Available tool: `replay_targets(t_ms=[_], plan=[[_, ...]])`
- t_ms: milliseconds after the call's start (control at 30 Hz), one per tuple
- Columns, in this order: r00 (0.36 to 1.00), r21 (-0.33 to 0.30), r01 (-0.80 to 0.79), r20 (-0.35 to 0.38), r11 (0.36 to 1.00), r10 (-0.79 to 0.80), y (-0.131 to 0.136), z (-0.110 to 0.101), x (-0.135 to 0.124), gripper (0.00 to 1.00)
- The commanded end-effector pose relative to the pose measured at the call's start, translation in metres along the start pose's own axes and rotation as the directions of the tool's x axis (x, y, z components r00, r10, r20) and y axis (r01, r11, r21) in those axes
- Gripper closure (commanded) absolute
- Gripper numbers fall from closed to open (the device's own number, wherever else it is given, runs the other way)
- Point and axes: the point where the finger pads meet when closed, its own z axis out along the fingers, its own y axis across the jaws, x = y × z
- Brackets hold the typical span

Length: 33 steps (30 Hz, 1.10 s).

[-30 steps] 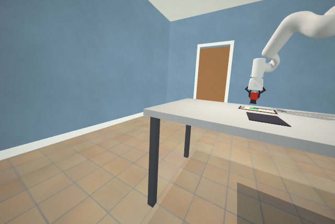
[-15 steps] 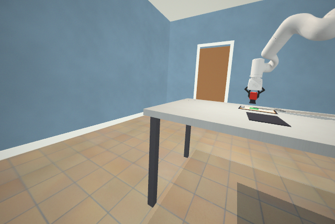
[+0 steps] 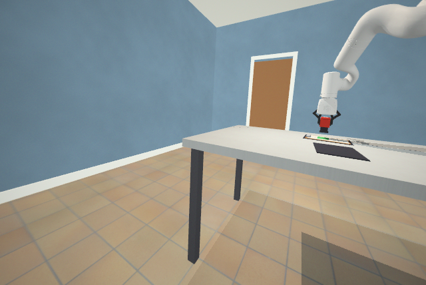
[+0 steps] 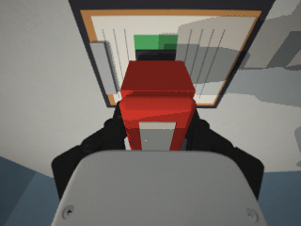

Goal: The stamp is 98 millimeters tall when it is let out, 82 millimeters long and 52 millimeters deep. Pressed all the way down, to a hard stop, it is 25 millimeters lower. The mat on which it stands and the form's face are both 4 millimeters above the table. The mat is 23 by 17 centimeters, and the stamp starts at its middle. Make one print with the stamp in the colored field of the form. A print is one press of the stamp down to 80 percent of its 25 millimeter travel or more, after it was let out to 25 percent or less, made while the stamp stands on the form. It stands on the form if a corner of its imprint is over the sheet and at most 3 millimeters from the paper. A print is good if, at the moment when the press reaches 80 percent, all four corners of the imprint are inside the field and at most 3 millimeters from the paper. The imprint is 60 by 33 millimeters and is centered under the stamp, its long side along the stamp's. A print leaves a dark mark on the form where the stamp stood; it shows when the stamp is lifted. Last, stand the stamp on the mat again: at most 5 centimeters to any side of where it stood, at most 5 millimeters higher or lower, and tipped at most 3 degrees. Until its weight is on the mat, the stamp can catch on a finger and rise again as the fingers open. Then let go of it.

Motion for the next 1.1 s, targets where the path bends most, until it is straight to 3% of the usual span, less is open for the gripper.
replay_targets(t_ms=[0,400,1067], plan=[[1.0,0.005,0.0,-0.002,1.0,0.0,0.0,-0.001,-0.002,0.65],[1.0,0.005,0.0,-0.002,1.0,0.0,0.0,0.002,-0.002,0.65],[1.0,0.005,0.0,-0.002,1.0,0.0,0.0,0.037,-0.003,0.65]])
